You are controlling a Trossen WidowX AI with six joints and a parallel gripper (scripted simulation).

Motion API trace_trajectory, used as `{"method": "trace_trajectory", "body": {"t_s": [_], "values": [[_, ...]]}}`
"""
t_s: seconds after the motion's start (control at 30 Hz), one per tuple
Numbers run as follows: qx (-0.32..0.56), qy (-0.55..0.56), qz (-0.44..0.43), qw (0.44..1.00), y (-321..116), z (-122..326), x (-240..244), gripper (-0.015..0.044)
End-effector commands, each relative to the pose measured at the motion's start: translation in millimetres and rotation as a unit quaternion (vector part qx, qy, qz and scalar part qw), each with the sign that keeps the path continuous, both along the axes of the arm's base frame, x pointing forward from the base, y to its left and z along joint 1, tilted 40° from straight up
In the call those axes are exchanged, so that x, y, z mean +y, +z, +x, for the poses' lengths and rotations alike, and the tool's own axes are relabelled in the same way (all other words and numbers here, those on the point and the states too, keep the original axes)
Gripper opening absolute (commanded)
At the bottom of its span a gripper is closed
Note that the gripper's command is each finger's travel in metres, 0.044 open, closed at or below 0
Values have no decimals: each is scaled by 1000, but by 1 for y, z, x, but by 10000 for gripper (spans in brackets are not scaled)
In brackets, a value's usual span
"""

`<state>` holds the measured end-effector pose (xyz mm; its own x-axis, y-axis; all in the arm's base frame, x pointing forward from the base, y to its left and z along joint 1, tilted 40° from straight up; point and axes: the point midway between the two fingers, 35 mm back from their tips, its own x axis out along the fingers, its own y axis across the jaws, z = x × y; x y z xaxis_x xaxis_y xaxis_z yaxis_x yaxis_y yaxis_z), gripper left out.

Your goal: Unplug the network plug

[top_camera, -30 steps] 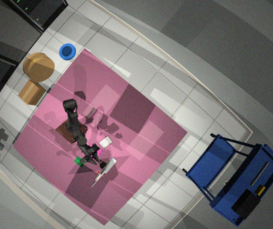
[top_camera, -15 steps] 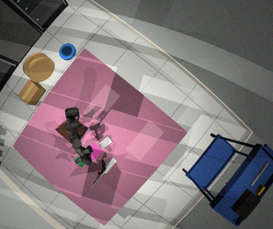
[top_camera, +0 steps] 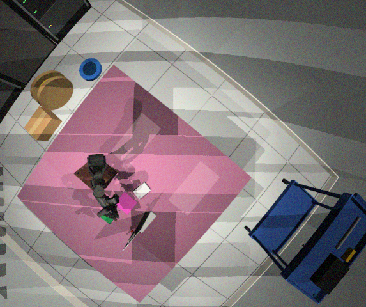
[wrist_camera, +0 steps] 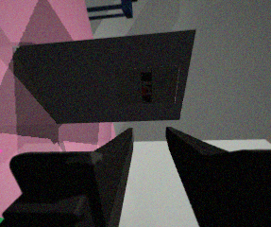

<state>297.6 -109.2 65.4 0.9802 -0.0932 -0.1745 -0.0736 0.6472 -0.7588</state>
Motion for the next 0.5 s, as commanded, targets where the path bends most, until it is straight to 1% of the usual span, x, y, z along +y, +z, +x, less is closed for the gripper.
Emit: {"method": "trace_trajectory", "body": {"t_s": [0.0,0.27,0.47], "values": [[1,-2,-6,1000,-2,13,0,156],[-2,-9,-7,1000,-1,52,5,156],[-3,-9,-7,1000,-1,57,6,156]]}}
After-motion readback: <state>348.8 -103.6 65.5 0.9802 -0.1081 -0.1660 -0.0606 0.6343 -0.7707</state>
